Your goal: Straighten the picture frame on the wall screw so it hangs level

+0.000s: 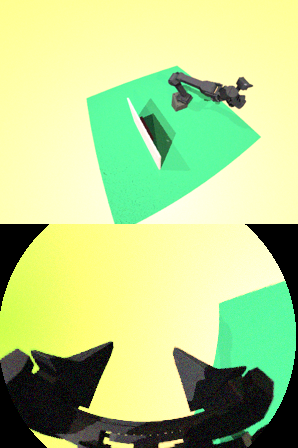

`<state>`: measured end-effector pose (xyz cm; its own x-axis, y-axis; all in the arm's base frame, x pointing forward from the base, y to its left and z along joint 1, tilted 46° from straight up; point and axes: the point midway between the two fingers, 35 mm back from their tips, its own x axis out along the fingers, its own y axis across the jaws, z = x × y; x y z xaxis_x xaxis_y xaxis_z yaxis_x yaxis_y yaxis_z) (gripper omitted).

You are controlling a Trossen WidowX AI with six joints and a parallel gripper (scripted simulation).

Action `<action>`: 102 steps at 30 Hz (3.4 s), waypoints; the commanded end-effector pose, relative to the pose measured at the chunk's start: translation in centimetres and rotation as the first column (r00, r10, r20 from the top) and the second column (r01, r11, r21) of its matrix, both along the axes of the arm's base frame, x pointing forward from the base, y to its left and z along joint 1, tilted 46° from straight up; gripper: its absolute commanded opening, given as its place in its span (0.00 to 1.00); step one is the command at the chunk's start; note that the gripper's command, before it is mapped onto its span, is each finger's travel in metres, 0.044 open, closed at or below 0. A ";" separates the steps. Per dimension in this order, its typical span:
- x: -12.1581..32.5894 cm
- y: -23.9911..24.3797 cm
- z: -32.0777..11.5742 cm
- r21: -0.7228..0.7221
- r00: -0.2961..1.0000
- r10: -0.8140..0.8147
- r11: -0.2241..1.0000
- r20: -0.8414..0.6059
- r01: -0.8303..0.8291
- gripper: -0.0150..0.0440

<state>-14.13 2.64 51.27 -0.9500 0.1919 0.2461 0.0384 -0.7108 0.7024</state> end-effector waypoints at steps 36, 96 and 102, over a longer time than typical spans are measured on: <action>31.5 1.6 -26.2 -0.955 -0.915 -0.378 -0.192 -0.139 0.225 0.69; 31.9 -0.3 -27.6 -0.966 -0.957 -0.256 -0.177 -0.140 0.189 0.69; 31.9 -0.3 -27.6 -0.966 -0.957 -0.256 -0.177 -0.140 0.189 0.69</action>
